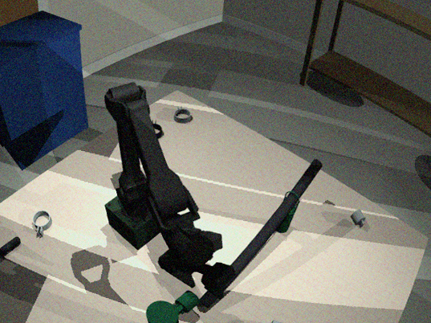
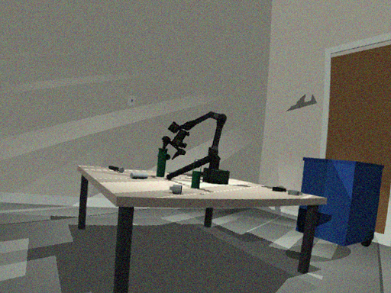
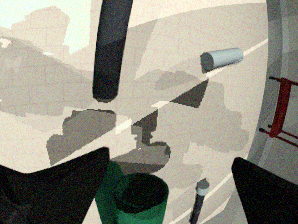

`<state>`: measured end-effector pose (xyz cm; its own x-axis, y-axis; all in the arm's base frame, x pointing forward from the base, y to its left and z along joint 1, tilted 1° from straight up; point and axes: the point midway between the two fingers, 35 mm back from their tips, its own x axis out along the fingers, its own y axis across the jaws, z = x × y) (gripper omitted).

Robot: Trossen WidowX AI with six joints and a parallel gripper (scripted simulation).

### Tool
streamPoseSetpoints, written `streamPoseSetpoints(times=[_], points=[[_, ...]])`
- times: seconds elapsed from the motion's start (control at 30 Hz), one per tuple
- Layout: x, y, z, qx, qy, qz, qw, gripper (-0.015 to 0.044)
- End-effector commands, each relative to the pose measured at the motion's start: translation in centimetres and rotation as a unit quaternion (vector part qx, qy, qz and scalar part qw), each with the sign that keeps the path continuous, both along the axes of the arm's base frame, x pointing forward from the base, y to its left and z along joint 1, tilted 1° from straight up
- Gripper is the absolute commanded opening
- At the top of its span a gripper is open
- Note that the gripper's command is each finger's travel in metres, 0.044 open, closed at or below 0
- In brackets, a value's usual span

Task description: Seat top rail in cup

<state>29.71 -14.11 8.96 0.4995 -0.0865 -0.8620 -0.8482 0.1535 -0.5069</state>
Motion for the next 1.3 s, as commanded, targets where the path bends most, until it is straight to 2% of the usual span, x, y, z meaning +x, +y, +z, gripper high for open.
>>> streamPoseSetpoints(times=[0.0,0.13,0.3,0.6,0.73,1.27], points=[[0.0,0.1,0.1,0.003,0.000,-0.005,1.000,0.0440],[0.8,2.2,1.7,0.073,-0.010,-0.113,0.991,0.0440],[1.3,5.4,4.2,0.174,-0.021,-0.271,0.946,0.0440],[0.8,11.2,8.7,0.333,-0.034,-0.524,0.783,0.0440],[0.4,12.2,9.5,0.359,-0.035,-0.566,0.741,0.0440],[0.4,12.2,9.5,0.359,-0.035,-0.566,0.741,0.0440]])
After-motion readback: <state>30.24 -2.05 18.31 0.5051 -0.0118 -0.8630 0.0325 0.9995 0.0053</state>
